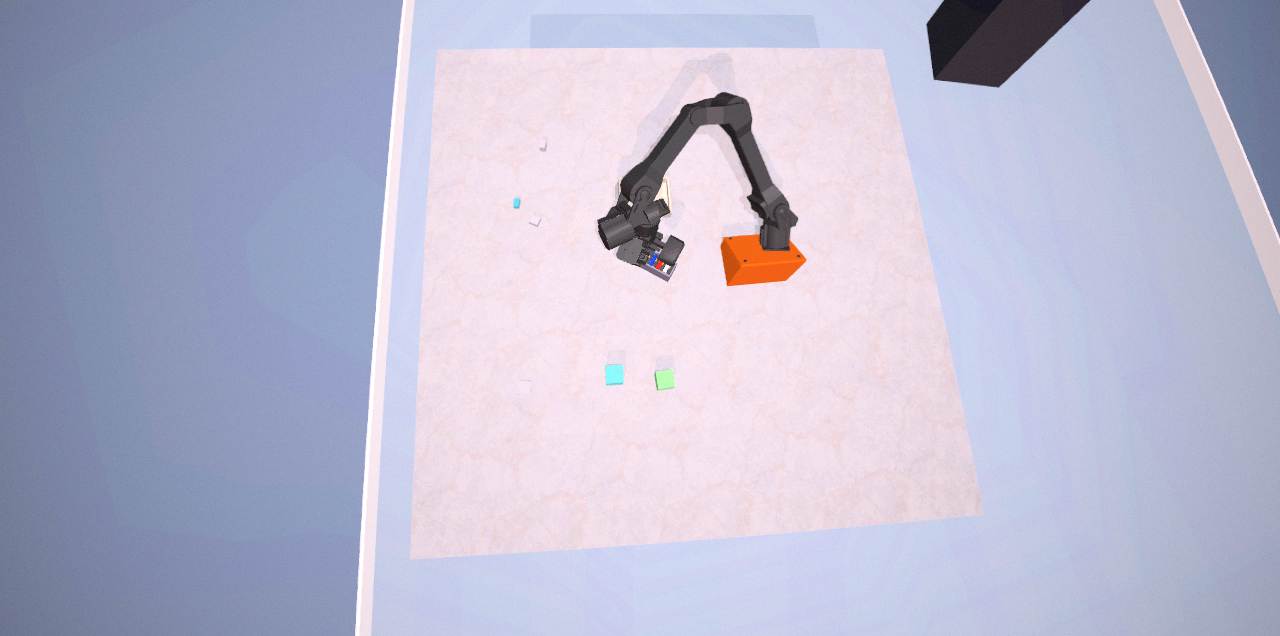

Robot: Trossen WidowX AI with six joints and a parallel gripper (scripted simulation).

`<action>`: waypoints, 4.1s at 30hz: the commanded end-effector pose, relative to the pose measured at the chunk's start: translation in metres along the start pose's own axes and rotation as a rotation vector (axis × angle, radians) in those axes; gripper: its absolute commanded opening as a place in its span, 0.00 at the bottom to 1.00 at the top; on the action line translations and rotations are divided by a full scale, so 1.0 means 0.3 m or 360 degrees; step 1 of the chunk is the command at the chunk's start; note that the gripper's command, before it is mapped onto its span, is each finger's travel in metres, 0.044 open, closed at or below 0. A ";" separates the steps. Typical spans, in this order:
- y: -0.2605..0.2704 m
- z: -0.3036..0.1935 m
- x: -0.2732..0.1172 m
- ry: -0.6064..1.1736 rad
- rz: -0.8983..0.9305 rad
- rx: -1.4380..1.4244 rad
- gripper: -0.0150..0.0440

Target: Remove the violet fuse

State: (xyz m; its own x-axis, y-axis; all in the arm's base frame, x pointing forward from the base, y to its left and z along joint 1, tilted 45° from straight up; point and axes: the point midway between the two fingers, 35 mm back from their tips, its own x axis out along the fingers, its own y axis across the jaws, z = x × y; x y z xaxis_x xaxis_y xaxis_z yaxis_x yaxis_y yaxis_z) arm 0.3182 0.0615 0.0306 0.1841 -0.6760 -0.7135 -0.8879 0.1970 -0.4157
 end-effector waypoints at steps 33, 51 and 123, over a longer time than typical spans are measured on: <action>-0.074 -0.106 -0.099 -0.0017 0.0011 0.0007 0.25; -0.209 -0.489 -0.099 0.0004 -0.0001 0.0008 0.25; -0.206 -0.490 -0.094 0.0001 0.0003 -0.0001 0.81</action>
State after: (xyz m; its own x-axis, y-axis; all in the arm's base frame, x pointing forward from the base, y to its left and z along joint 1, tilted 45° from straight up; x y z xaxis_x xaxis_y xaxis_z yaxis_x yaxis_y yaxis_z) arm 0.3060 -0.0359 0.1596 0.1825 -0.6760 -0.7140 -0.8884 0.1977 -0.4142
